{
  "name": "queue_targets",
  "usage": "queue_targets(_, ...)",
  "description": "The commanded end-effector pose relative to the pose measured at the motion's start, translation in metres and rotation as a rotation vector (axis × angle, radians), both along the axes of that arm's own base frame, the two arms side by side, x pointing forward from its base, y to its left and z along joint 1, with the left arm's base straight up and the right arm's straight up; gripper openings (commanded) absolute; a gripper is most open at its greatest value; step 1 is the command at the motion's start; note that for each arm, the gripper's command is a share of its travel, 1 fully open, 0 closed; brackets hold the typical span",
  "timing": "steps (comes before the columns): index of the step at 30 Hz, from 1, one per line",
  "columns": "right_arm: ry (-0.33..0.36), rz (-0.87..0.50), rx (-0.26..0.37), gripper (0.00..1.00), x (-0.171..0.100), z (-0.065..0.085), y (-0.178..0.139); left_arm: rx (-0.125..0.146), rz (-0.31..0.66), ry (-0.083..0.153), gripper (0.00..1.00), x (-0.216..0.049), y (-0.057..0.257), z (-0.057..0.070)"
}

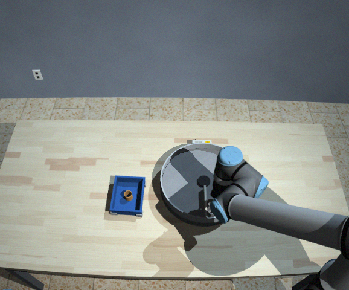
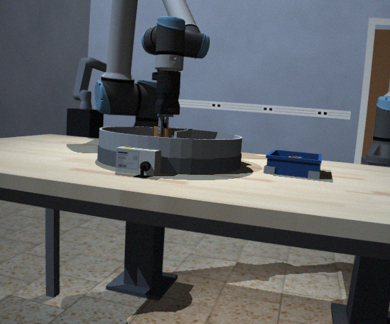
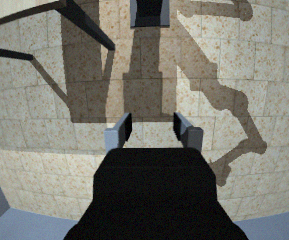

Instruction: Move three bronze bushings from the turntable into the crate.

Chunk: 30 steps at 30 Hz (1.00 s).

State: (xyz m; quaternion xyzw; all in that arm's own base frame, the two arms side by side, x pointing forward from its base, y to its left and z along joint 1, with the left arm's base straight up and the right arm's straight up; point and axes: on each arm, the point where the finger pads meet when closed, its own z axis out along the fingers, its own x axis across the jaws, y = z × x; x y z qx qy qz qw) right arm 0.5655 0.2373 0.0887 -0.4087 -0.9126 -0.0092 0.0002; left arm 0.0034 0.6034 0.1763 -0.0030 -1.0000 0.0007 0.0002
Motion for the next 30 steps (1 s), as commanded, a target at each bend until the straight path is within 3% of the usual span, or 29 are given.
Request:
queue_targets(1,-0.001,0.000,0.001,0.36,0.0005,0.0007,0.0004,0.002,0.000,0.000,1.00,0.0002,0.0006,0.0008)
queue_targets(2,-0.001,0.000,0.001,0.36,0.0005,0.0007,0.0004,0.002,0.000,0.000,1.00,0.0002,0.0006,0.0008)
queue_targets(3,-0.001,0.000,0.001,0.00,0.0005,0.0007,0.0004,0.002,0.000,0.000,1.00,0.0002,0.0006,0.0008)
queue_targets(30,-0.001,0.000,0.001,0.00,0.0005,0.0007,0.0004,0.002,0.000,0.000,1.00,0.0002,0.0006,0.0008)
